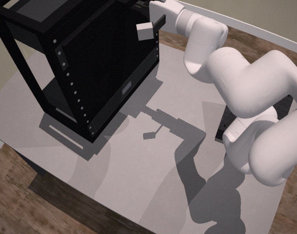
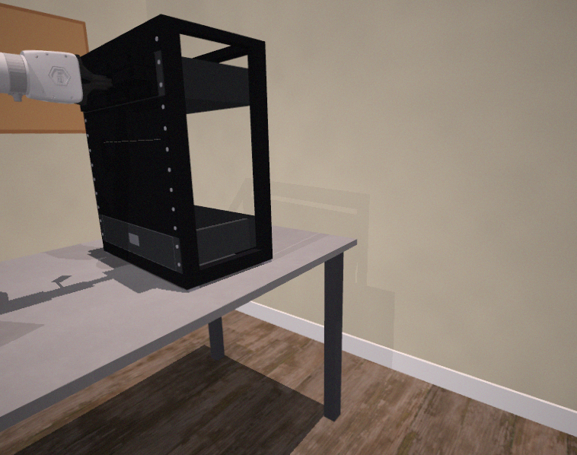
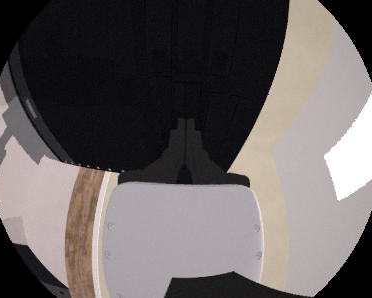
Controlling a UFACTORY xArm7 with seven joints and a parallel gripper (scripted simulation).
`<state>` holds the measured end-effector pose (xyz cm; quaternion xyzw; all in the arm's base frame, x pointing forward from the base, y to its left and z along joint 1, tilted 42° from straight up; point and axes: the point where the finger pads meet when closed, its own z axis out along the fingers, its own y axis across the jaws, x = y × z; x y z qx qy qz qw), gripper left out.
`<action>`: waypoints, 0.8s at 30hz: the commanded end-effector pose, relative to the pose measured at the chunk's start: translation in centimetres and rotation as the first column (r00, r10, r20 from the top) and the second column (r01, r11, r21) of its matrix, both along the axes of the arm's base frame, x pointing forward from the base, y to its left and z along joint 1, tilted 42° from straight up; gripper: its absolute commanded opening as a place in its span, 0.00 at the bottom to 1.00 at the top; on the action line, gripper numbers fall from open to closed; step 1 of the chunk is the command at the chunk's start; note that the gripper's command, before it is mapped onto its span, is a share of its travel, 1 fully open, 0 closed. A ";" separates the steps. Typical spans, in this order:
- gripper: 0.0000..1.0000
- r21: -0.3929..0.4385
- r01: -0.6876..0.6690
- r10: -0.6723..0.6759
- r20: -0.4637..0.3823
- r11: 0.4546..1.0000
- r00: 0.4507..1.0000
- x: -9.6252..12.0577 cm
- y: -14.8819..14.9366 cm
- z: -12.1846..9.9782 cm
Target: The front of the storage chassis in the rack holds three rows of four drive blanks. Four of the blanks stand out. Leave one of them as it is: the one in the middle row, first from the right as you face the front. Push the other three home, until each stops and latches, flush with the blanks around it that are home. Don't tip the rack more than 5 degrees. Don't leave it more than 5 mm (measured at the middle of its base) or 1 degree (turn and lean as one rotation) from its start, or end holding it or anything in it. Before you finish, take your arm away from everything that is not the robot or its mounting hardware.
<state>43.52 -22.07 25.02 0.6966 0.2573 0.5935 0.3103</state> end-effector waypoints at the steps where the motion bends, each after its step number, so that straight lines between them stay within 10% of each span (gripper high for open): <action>1: 0.00 -0.002 0.002 -0.002 0.003 1.000 1.000 0.6 -0.2 0.1; 24: 0.00 -0.002 0.002 -0.002 0.003 1.000 1.000 0.9 -0.3 0.1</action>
